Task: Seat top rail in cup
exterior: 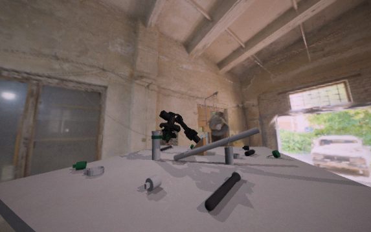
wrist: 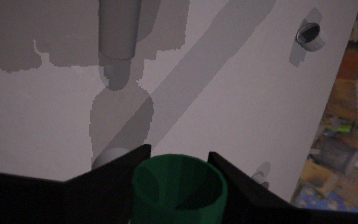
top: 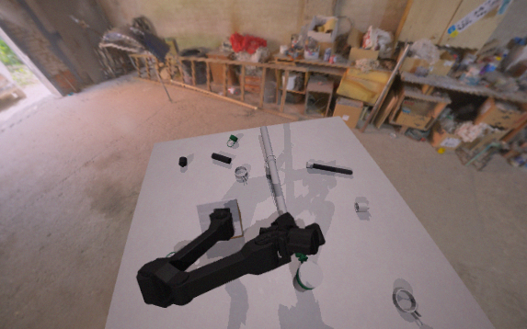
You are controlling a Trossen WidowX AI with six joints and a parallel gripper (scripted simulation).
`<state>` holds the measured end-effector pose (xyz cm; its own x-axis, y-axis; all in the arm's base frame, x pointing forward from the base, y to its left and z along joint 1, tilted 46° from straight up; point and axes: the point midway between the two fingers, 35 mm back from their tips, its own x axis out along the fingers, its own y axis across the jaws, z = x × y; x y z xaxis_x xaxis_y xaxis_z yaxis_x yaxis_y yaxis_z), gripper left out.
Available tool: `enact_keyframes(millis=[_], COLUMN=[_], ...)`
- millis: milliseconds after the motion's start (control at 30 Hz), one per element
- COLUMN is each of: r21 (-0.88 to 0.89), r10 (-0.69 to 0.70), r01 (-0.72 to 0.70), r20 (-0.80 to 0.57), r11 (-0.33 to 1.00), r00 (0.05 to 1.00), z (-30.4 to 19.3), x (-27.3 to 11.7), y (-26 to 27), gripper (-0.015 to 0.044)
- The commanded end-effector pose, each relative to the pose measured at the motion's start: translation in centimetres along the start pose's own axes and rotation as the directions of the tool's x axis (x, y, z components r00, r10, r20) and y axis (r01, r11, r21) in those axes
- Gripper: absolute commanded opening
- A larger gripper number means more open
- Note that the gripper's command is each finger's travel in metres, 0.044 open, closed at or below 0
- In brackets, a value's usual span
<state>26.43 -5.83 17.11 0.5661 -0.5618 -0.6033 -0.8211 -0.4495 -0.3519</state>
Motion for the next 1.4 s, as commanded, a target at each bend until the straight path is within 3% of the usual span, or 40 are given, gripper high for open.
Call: enact_keyframes(millis=[0, 867, 1367], r21=[-0.022, -0.013, -0.011], r10=[-0.001, -0.002, 0.002], r01=[0.001, 0.002, -0.002], r20=[0.015, 0.005, 0.012], r11=[1.0, 1.0, 1.0], r00=[1.0, 1.0, 1.0], z=[-0.01, -0.04, 0.67], x=[-0.18, -0.13, -0.59], y=[0.26, 0.11, -0.24], gripper=[0.0, 0.0, 0.0394])
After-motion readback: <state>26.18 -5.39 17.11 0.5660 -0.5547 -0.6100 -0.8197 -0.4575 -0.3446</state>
